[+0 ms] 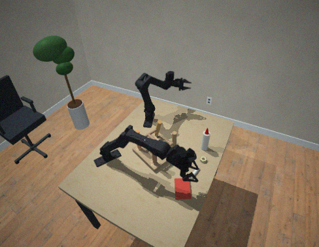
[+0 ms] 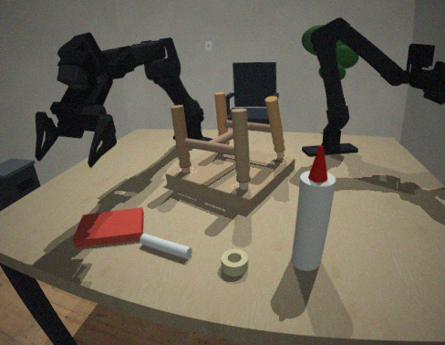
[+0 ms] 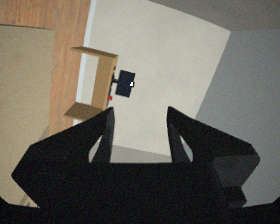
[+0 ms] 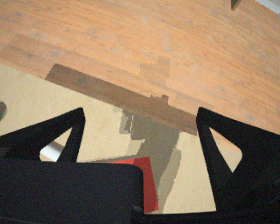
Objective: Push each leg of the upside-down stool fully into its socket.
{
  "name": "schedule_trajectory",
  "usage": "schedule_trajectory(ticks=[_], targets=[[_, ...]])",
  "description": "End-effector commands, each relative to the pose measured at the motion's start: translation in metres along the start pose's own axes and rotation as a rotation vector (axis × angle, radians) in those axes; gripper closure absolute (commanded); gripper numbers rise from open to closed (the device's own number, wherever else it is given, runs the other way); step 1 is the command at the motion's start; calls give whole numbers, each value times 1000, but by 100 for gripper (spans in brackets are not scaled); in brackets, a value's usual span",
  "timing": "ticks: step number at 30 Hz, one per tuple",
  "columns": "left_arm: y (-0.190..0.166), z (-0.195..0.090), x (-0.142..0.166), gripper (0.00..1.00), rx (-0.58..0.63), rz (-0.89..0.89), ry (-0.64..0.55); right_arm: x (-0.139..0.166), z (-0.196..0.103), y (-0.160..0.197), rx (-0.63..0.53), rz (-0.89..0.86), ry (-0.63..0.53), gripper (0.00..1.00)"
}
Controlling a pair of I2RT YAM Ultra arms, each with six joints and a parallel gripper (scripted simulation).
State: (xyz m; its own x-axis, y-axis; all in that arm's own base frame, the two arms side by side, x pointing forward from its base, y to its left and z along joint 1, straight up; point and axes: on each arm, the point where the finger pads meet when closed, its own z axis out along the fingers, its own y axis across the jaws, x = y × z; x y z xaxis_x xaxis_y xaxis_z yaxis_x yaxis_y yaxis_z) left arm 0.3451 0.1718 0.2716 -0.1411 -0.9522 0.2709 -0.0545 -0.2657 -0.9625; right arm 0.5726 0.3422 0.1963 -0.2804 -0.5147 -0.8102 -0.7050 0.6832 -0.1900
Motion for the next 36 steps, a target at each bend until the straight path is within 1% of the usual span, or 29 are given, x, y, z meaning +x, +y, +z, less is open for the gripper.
schedule_trajectory(ticks=[1,17,18,19,35,36], targets=[[-4,0,1,54,7,11,2,-9,-6,-2,6,-3,-20,0],[-4,0,1,54,7,11,2,-9,-6,-2,6,-3,-20,0],[-13,-1,4,54,23,46,6,-19,-12,-4,10,-4,-42,0],[-13,-1,4,31,23,46,6,-19,-12,-4,10,-4,-42,0],[-13,-1,4,31,23,46,6,-19,-12,-4,10,-4,-42,0],[-13,-1,4,31,23,46,6,-19,-12,-4,10,-4,-42,31]])
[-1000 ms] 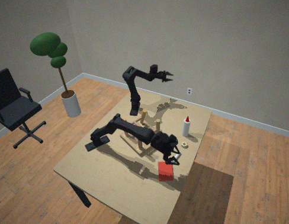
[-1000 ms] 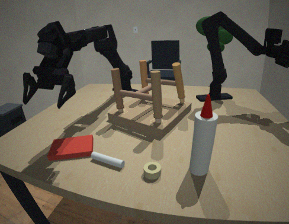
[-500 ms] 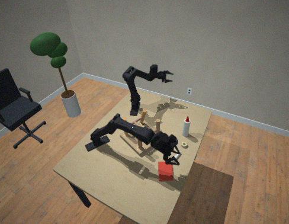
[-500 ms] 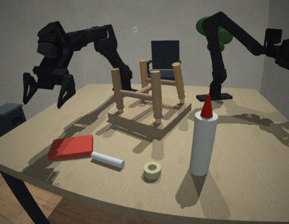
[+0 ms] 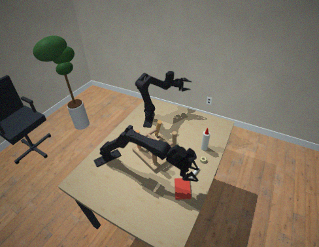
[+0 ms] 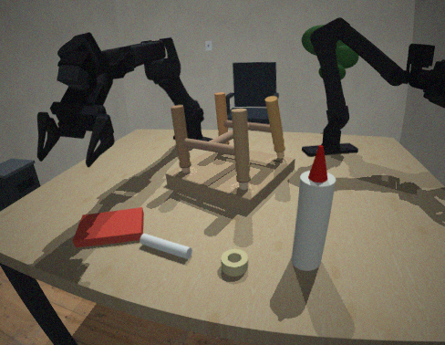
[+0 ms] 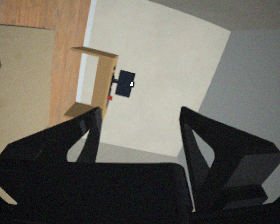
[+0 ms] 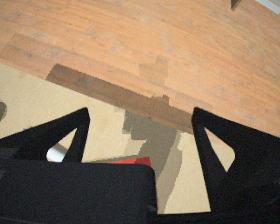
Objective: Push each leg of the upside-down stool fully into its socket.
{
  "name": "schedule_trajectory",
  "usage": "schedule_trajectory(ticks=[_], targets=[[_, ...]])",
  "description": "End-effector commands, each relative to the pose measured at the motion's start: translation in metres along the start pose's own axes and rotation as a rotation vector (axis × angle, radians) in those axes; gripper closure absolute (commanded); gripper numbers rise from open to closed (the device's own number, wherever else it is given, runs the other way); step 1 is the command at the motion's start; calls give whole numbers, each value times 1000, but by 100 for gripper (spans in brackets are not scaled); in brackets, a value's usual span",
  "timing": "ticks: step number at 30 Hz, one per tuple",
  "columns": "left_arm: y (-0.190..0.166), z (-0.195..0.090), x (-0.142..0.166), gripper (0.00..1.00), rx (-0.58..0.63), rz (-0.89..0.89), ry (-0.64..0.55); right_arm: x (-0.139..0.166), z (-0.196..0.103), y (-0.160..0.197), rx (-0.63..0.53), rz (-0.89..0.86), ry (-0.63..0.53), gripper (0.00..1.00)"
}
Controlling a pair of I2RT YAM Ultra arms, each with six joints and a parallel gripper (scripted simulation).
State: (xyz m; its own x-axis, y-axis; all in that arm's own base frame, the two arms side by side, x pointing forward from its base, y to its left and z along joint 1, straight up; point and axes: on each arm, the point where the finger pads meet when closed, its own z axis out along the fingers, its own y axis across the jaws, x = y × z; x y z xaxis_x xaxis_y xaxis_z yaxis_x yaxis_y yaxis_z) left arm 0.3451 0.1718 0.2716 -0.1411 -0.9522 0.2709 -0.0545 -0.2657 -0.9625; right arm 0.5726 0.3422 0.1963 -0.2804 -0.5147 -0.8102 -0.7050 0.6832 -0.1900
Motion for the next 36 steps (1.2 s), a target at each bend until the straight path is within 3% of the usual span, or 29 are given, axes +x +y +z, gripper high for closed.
schedule_trajectory(ticks=[1,16,17,22,36], targets=[[-13,-1,4,31,23,46,6,-19,-12,-4,10,-4,-42,31],[-7,0,2,31,13,28,3,-12,-8,-3,7,-2,-28,31],[-26,2,12,31,38,86,15,-28,-27,-24,58,8,-73,31],[-28,9,12,31,34,177,-17,-27,-38,-35,83,35,-80,31],[-48,42,45,31,3,653,-103,-39,-140,-98,244,152,-193,31]])
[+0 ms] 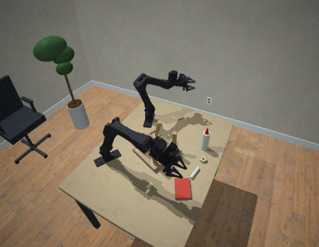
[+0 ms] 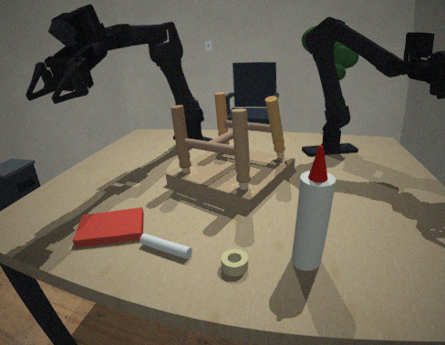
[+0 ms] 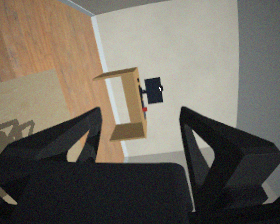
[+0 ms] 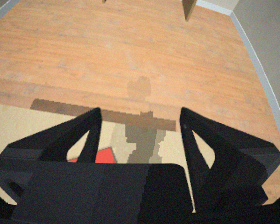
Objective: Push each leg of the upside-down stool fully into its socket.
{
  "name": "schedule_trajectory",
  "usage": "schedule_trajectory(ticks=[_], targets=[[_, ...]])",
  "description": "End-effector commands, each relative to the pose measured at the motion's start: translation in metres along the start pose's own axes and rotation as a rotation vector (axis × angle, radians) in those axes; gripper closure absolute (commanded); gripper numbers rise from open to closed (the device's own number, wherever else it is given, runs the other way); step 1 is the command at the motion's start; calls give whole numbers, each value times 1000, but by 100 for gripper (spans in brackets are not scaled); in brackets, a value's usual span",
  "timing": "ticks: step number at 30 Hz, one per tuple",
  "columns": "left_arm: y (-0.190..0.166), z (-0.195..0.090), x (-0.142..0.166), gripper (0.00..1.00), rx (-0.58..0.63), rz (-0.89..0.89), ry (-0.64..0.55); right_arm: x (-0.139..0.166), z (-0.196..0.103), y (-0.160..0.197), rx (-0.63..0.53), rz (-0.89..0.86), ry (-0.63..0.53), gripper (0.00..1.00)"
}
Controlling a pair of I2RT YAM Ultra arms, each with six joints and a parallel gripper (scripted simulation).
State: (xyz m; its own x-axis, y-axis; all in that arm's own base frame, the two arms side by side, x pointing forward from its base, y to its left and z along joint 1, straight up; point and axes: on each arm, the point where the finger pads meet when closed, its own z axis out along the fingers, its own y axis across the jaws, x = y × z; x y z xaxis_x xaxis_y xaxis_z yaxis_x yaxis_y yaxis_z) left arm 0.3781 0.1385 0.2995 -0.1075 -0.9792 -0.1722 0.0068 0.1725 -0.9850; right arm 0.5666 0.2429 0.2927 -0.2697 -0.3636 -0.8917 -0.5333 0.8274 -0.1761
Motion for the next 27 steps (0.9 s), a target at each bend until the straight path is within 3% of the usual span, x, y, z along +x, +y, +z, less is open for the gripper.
schedule_trajectory(ticks=[1,11,14,22,23,25,26,27], targets=[[-36,7,1,31,-9,254,-61,-22,-36,-28,77,45,-85,31],[-76,21,37,31,-42,681,-93,-29,-138,-87,249,149,-212,31],[-80,22,41,31,-49,742,-100,-29,-148,-88,257,156,-226,31],[-112,20,71,31,-84,1095,-121,-13,-231,-117,399,229,-327,31],[-116,19,75,31,-89,1137,-122,-4,-230,-120,411,243,-318,31],[-123,17,82,31,-101,1223,-125,-5,-259,-122,448,253,-368,31],[-127,15,86,31,-106,1266,-126,7,-256,-125,459,268,-352,31],[-129,14,89,31,-115,1309,-127,2,-277,-124,479,269,-394,31]])
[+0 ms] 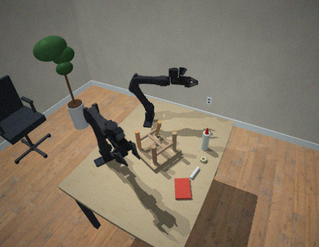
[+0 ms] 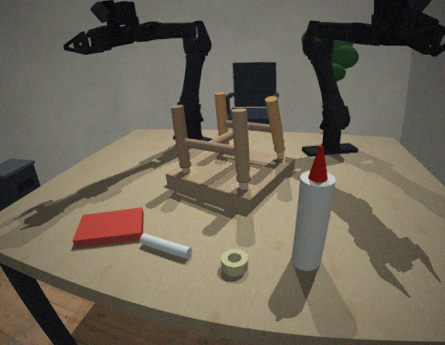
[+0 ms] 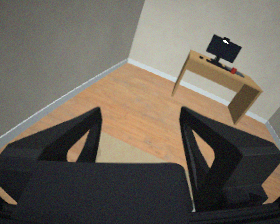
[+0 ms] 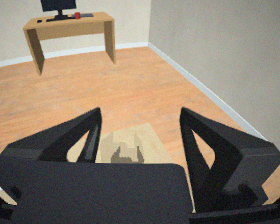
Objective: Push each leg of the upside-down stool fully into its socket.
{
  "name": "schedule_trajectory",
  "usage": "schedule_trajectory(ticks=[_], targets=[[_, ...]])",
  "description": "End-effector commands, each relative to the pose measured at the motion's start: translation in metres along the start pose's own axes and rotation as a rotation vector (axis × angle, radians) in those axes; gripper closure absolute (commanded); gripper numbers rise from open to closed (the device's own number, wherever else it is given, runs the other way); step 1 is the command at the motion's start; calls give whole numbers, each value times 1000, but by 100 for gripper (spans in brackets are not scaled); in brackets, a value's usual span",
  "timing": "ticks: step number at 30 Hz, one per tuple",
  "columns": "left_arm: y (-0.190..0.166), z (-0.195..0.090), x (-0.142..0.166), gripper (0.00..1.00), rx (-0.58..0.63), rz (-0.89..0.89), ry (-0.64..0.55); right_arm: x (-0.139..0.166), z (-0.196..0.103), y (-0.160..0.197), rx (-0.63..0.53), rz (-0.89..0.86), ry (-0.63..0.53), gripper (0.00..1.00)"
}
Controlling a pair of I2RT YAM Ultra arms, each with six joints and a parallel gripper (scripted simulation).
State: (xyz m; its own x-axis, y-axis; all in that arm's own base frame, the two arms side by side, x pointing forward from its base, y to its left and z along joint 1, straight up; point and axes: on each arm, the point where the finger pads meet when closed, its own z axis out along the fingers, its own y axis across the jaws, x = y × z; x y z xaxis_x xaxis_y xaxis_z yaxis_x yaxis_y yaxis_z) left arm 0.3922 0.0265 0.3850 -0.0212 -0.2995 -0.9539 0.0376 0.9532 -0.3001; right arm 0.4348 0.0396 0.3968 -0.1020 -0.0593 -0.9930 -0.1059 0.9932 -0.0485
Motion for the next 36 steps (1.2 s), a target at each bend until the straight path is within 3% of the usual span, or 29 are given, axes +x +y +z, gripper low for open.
schedule_trajectory(ticks=[1,4,10,16,17,27,31,36], targets=[[-11,-12,-25,31,-96,260,-26,-25,-36,-21,67,46,-130,31],[-12,-9,-21,31,-100,287,-9,-17,-35,-23,67,51,-118,31],[-36,-21,-36,31,-73,366,-48,-19,-67,-38,119,65,-172,31],[-44,-24,-53,31,-37,310,-112,-26,-74,-40,127,49,-163,31],[-41,-23,-54,100,-45,309,-113,-29,-75,-40,127,48,-168,31],[-39,-11,-40,100,-33,303,-78,-12,-56,-31,100,50,-113,31],[-39,-15,-44,100,-33,301,-90,-19,-62,-32,104,49,-138,31],[-34,-10,-27,100,-37,300,-52,-18,-61,-32,103,49,-134,31]])
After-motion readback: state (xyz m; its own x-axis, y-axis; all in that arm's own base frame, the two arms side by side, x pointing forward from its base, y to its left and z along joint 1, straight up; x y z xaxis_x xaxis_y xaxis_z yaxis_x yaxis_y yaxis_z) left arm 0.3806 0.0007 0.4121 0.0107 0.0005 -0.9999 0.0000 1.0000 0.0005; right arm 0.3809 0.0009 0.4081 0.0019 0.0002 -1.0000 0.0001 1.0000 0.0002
